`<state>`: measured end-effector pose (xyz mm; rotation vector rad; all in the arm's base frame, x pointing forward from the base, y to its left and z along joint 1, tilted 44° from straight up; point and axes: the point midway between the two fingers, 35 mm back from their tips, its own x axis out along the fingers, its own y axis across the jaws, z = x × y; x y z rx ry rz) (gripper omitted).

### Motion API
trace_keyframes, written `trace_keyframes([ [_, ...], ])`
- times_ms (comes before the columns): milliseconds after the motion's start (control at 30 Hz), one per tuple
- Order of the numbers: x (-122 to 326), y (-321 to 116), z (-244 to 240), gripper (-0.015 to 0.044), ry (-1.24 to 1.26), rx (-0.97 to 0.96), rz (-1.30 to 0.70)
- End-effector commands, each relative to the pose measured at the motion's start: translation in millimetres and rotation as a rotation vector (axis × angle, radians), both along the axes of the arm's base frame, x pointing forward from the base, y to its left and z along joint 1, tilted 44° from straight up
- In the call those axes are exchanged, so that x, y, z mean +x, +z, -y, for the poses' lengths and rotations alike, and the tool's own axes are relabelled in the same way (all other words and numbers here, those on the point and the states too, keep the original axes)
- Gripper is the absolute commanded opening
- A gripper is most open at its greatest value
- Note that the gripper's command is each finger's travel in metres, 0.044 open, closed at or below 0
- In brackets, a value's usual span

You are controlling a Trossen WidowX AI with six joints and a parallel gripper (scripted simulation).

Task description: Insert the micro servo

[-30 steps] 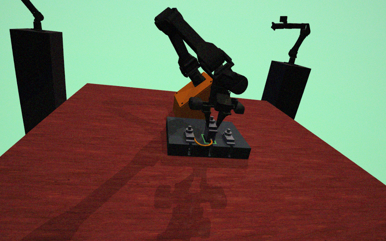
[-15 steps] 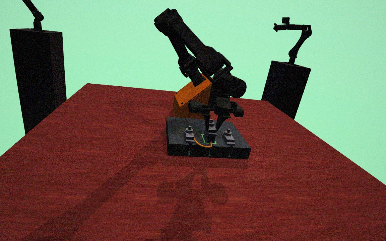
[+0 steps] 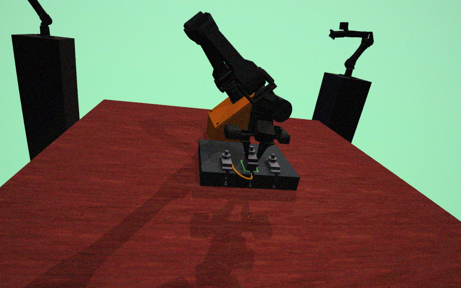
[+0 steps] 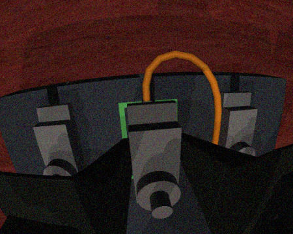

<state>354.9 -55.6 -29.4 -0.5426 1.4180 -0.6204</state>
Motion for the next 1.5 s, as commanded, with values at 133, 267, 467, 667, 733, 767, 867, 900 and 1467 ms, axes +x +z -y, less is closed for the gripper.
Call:
trace_keyframes([
  [133,0.0,-5.0,5.1,0.0,0.003,-0.004,-0.004],
  [267,0.2,-7.2,7.2,0.0,0.003,-0.004,-0.004],
  [467,0.4,-10.8,10.7,0.0,0.003,-0.004,-0.004],
  [667,0.6,-14.2,14.0,0.0,0.003,-0.005,-0.004],
  [733,0.6,-15.2,14.9,0.0,0.003,-0.005,-0.004],
  [767,0.6,-15.8,15.5,0.0,0.003,-0.005,-0.004],
  [867,0.8,-16.0,15.5,0.0026,0.003,-0.005,-0.004],
  [900,0.8,-15.4,14.6,0.0053,0.003,-0.005,-0.004],
  [1467,-5.8,6.9,-10.6,0.0214,0.013,-0.005,-0.006],
])
